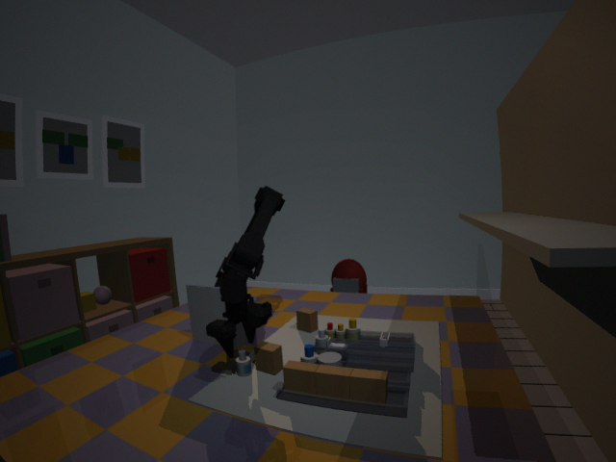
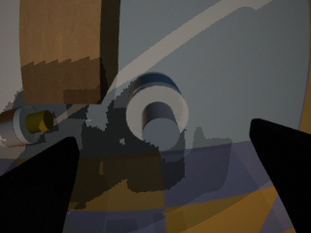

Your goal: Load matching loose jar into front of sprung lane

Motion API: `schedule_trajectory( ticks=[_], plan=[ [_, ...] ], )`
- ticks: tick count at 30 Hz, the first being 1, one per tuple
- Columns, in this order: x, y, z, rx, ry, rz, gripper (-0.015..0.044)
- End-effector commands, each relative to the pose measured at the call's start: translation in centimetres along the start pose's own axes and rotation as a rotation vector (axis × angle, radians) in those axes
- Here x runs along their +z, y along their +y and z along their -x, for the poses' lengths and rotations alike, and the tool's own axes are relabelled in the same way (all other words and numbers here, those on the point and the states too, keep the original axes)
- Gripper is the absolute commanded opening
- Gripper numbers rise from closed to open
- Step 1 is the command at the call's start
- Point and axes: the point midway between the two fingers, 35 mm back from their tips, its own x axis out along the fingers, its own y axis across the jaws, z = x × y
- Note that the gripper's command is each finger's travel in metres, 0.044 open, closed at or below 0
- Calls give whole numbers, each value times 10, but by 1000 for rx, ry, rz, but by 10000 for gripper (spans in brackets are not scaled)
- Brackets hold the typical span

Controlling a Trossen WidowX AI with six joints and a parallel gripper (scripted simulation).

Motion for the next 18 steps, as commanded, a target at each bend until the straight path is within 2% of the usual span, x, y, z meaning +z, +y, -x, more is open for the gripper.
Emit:
schedule_trajectory(
  ticks=[1, 18],
  plan=[
    [-1, 2, -12, 8, 1, -7, 440],
    [-1, 2, -36, 9, 1, -7, 440]
  ],
)
